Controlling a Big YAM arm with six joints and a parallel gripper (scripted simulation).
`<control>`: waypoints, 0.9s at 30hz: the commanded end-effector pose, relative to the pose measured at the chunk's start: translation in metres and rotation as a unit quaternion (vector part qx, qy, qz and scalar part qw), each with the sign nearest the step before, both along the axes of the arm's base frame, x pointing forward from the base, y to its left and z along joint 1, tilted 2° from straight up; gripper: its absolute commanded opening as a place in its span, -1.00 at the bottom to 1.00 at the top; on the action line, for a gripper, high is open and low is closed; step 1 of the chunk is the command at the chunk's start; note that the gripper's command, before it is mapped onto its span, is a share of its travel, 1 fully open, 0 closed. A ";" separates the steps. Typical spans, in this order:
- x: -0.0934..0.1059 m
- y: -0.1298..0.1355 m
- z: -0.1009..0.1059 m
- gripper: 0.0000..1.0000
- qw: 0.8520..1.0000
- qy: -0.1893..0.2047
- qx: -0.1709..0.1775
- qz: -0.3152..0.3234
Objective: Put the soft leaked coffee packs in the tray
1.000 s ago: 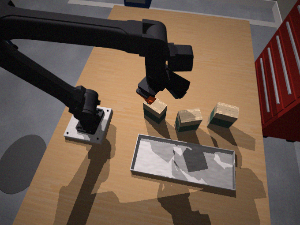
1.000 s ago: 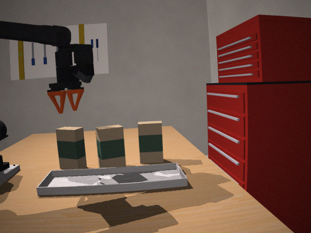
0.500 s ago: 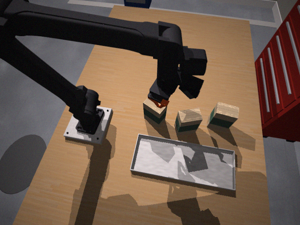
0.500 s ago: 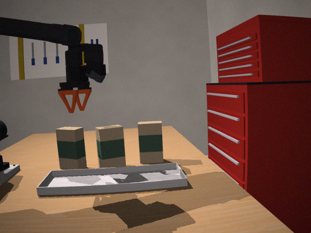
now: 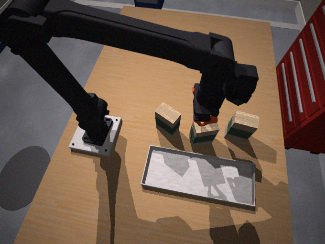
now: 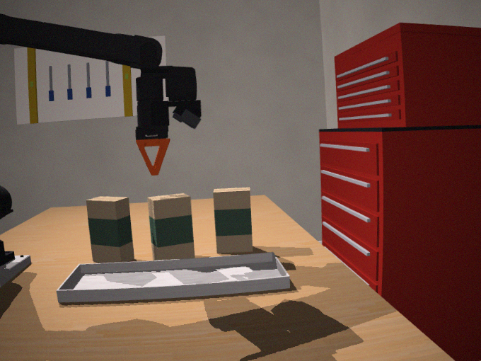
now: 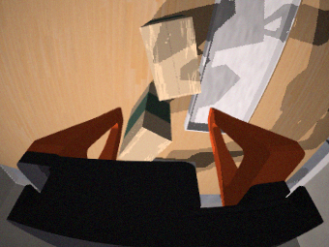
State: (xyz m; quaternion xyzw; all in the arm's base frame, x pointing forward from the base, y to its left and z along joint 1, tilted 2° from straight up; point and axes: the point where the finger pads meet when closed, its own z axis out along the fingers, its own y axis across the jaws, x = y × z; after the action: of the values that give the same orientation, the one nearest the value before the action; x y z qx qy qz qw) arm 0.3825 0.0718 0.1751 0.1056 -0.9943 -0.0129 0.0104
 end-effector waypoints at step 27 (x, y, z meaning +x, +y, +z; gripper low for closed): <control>0.031 0.002 -0.044 0.57 0.993 -0.006 0.008 0.113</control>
State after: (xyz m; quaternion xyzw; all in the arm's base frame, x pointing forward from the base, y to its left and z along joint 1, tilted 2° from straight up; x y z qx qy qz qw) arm 0.4118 0.0696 0.1398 0.2067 -0.9782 -0.0181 0.0046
